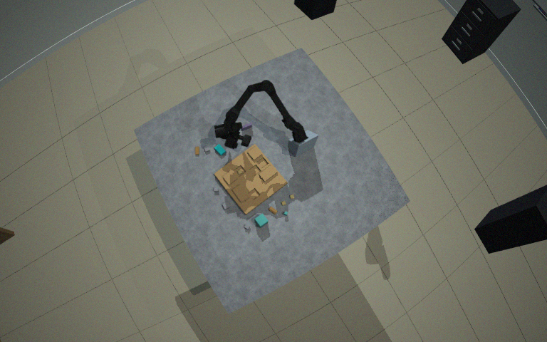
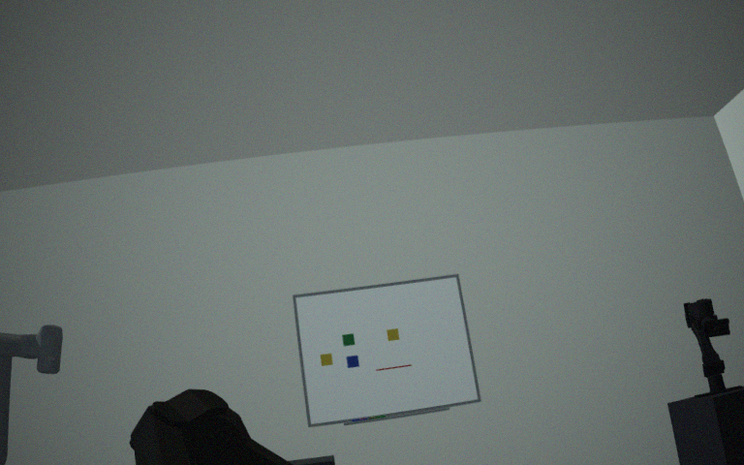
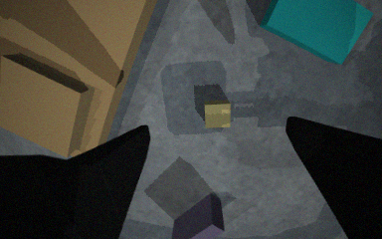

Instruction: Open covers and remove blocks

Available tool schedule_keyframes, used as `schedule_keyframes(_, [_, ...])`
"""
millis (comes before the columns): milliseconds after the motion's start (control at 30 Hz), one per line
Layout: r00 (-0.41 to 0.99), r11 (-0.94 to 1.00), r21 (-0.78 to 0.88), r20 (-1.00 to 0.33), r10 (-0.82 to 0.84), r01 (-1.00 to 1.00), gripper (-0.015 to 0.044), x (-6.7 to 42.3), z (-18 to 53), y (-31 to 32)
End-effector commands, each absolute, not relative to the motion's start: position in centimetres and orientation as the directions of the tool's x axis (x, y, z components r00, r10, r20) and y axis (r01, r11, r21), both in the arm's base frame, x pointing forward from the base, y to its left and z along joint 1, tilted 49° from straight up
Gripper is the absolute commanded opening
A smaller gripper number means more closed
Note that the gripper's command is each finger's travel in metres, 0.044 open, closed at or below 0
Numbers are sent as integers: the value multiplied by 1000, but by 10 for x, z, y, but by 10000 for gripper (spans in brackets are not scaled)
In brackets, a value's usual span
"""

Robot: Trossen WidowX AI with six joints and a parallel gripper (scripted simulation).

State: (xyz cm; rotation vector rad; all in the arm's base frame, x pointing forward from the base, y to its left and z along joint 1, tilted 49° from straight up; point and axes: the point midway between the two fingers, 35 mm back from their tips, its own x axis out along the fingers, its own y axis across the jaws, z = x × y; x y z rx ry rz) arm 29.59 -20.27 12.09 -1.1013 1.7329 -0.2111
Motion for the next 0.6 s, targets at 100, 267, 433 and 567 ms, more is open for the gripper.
schedule_keyframes(100, [-54,564,-601,-656,-753,-566,440,297,138,-185])
schedule_keyframes(267, [-54,563,-601,-655,-753,-568,440,296,149,-173])
schedule_keyframes(433, [-54,558,-593,-656,-753,-580,387,298,148,-170])
schedule_keyframes(567, [-52,529,-547,-661,-748,-649,282,311,134,-159])
